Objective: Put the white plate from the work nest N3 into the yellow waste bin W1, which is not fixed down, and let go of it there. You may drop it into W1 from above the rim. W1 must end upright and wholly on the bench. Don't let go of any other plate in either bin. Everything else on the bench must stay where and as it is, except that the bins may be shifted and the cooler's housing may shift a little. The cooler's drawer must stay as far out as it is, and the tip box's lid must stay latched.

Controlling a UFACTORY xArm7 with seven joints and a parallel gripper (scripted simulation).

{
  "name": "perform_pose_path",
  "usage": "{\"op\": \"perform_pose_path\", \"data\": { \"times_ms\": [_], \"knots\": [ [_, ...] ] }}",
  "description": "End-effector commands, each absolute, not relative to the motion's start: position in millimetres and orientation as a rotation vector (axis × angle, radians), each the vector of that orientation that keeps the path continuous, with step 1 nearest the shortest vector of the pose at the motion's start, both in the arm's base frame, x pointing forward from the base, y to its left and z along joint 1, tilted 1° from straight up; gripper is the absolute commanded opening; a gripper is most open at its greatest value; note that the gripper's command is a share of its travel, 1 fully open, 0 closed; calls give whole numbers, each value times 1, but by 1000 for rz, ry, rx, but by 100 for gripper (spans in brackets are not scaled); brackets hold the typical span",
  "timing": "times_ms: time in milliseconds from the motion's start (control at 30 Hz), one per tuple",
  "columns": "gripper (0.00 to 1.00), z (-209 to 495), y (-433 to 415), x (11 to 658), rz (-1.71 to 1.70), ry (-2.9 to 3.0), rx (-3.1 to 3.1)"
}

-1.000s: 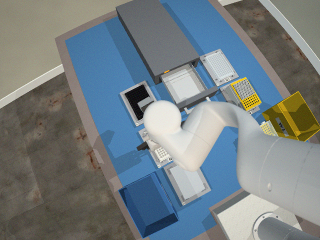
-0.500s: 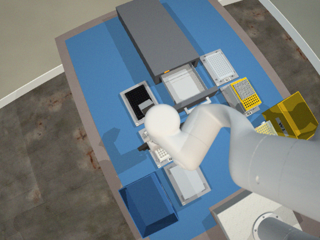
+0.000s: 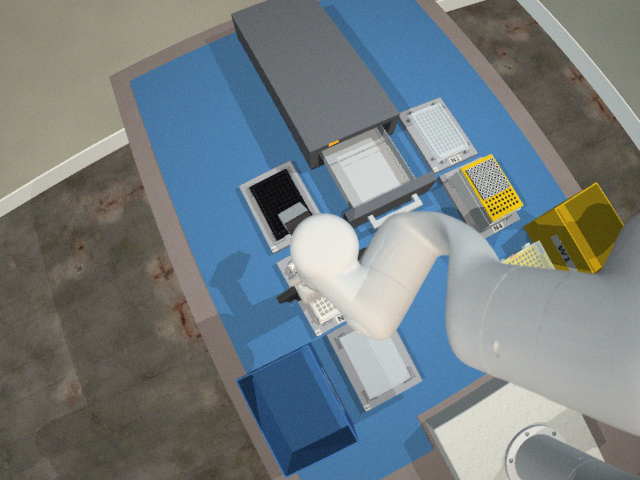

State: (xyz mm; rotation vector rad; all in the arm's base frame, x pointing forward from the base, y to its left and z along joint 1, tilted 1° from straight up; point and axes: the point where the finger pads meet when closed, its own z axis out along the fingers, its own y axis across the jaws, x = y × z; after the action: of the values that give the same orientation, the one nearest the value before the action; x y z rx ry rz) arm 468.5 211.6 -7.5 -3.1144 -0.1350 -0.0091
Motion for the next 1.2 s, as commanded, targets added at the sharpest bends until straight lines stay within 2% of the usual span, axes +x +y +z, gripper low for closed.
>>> {"op": "perform_pose_path", "data": {
  "times_ms": [0, 1167],
  "knots": [
    [100, -6, 212, 470, -16, -135, -3113],
    [100, -24, 213, 470, -16, -135, -3113]
  ]
}}
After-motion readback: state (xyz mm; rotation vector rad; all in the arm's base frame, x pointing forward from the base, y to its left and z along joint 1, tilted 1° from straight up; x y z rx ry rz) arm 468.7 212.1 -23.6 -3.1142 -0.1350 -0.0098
